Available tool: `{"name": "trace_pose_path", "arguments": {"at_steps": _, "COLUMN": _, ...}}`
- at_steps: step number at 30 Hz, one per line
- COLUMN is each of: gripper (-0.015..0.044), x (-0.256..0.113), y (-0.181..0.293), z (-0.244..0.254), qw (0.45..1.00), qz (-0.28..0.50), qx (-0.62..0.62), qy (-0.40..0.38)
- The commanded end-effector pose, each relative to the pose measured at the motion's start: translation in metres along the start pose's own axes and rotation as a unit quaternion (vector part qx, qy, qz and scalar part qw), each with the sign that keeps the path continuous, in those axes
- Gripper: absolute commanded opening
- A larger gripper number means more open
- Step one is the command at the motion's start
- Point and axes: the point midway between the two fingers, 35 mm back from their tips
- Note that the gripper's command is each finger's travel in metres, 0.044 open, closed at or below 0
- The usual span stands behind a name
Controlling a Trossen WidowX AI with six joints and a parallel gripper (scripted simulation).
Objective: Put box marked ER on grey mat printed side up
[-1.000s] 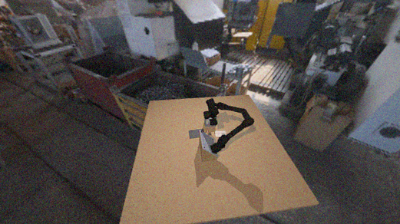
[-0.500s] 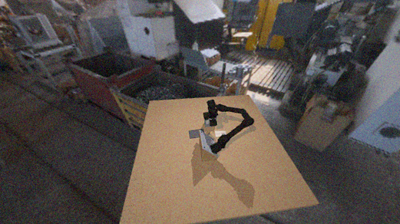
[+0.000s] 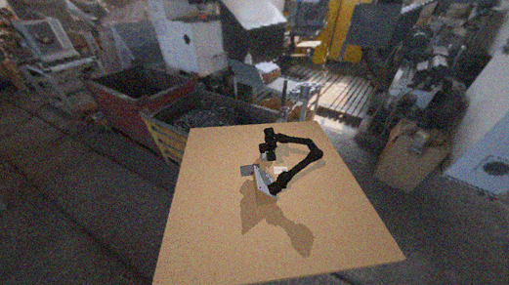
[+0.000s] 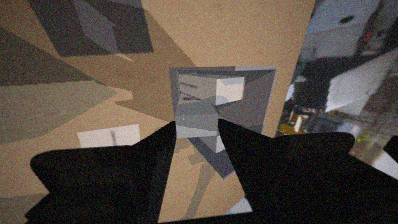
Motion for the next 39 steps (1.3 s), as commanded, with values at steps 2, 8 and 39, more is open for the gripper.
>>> {"name": "trace_pose_path", "arguments": {"at_steps": 2, "gripper": 0.0181, "x": 0.0, "y": 0.0, "z": 0.0, "qw": 1.0, "qz": 0.0, "qx": 0.0, "qy": 0.0}}
{"name": "trace_pose_path", "arguments": {"at_steps": 8, "gripper": 0.0157, "x": 0.0, "y": 0.0, "z": 0.0, "qw": 1.0, "qz": 0.0, "qx": 0.0, "qy": 0.0}}
{"name": "trace_pose_path", "arguments": {"at_steps": 39, "gripper": 0.0157, "x": -0.039, "y": -0.001, "z": 0.001, "qw": 1.0, "qz": -0.002, "qx": -0.002, "qy": -0.003}}
Point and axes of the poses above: the point midway between the two fingers, 35 mm back from their tips, its own x axis out along the fingers, its own z axis across the jaws, y = z × x, and after that the axes turned 10 degrees about x, right-handed
